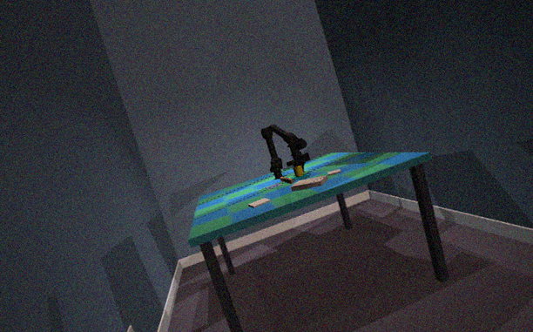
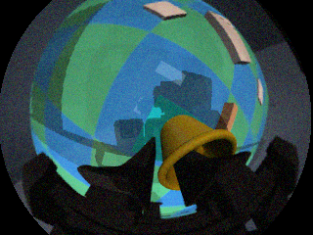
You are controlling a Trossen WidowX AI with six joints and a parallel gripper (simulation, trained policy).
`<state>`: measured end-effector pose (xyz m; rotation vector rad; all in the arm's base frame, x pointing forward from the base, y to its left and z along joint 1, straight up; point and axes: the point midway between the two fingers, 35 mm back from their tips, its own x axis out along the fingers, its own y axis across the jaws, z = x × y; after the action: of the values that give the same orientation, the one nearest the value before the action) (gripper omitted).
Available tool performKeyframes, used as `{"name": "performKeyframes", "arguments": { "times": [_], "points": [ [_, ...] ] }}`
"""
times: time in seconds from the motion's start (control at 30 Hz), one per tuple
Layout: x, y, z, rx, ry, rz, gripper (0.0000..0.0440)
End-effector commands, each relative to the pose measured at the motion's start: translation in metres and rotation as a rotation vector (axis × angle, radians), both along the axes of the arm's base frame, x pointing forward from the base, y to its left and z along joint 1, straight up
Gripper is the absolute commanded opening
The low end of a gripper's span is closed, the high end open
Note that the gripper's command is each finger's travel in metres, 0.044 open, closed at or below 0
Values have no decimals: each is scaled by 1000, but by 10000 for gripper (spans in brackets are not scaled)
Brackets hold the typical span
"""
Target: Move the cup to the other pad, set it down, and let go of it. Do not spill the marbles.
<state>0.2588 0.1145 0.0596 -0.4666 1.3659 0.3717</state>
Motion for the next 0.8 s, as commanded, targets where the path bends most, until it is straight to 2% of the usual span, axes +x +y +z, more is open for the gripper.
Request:
{"name": "performKeyframes", "arguments": {
  "times": [0.0,0.07,0.37,0.77],
  "points": [
    [5,2,6,36,-36,-18,148],
    [7,4,10,56,-52,-23,171],
    [5,5,25,111,-89,-22,187],
    [-5,3,49,168,-125,-31,246]
  ]
}}
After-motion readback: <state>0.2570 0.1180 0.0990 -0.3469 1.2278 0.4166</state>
